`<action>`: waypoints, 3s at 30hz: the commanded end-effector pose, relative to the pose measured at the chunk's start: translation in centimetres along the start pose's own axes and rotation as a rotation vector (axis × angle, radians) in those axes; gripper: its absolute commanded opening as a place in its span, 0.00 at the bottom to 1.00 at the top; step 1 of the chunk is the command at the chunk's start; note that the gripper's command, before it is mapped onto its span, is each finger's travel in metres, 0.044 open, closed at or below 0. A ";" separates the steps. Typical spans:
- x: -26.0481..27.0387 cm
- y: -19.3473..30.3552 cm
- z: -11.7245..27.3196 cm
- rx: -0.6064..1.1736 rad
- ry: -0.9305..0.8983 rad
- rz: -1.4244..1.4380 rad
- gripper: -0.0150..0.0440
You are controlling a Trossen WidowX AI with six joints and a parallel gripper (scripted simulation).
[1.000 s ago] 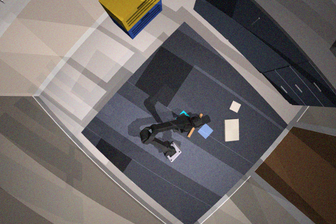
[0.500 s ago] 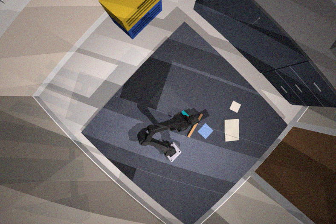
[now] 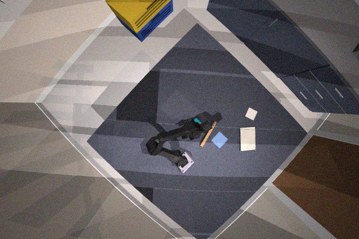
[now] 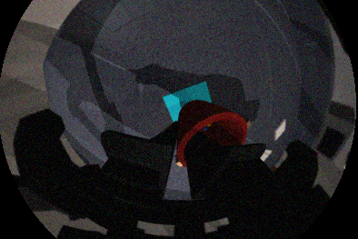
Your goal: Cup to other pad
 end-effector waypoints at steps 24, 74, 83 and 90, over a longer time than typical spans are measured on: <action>0.4 0.1 -3.5 -0.005 -0.009 -0.008 0.25; 0.1 0.0 -0.6 0.000 -0.004 -0.004 0.47; 0.1 0.1 0.5 -0.001 -0.006 -0.006 0.47; 0.2 0.2 1.3 -0.002 -0.007 -0.008 0.47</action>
Point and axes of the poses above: the point midway between the two fingers, 35 mm back from their tips, its own z axis back along the fingers, its own x axis across the jaws, y = z × x, the point moved 8 cm from there along z, back along the fingers, and after that the axes turned 1 degree about z, right-handed, at the moved point
